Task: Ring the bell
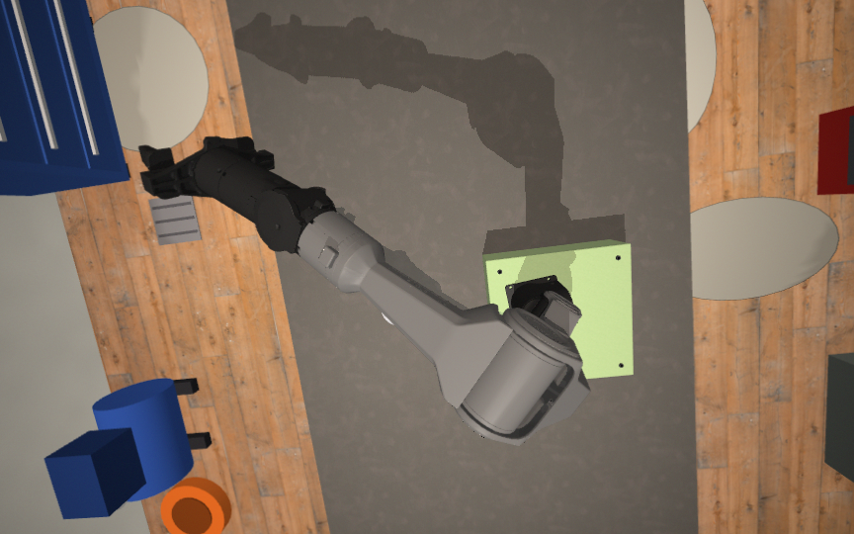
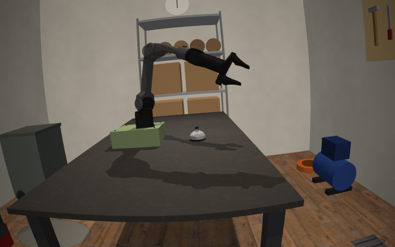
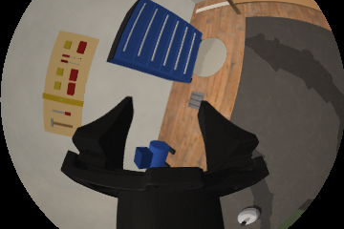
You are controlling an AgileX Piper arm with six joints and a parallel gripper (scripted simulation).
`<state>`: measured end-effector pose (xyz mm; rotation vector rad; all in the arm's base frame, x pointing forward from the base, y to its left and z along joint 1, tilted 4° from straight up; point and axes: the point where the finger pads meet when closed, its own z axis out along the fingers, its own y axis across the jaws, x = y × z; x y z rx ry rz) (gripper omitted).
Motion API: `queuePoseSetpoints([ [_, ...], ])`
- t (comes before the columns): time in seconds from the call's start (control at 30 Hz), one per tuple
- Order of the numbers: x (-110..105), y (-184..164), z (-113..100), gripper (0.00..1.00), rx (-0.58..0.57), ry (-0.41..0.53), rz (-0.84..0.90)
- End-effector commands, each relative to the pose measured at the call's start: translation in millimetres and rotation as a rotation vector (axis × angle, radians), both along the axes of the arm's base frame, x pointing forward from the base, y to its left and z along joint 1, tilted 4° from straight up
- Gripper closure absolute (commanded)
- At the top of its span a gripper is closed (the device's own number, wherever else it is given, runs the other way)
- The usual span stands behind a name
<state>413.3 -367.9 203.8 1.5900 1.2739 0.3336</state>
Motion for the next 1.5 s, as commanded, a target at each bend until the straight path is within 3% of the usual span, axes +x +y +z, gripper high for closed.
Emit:
queuePoseSetpoints([
  [0.0, 0.8, 2.0, 0.5, 0.00, -0.002, 0.002, 0.007],
  [0.13, 12.4, 32.1, -7.0, 0.00, -0.018, 0.053, 0.117],
  [0.27, 27.4, 101.7, -29.3, 0.00, -0.052, 0.181, 0.369],
  [0.4, 24.7, 169.2, -54.9, 0.00, -0.084, 0.320, 0.615],
  [0.5, 25.7, 168.6, -53.1, 0.00, -0.087, 0.317, 0.614],
  [0.53, 18.0, 197.4, -66.8, 0.00, -0.098, 0.386, 0.723],
  [0.63, -0.9, 241.7, -87.2, 0.00, -0.123, 0.507, 0.904],
  [0.77, -43.6, 293.9, -115.2, 0.00, -0.164, 0.703, 1.159],
  [1.0, -137.5, 335.8, -147.2, 0.00, -0.257, 1.084, 1.534],
  [1.27, -157.7, 336.9, -150.8, 0.00, -0.283, 1.175, 1.602],
  [1.3, -157.2, 336.8, -150.7, 1.00, -0.283, 1.173, 1.601],
  [1.47, -157.3, 336.8, -150.6, 1.00, -0.282, 1.173, 1.601],
])
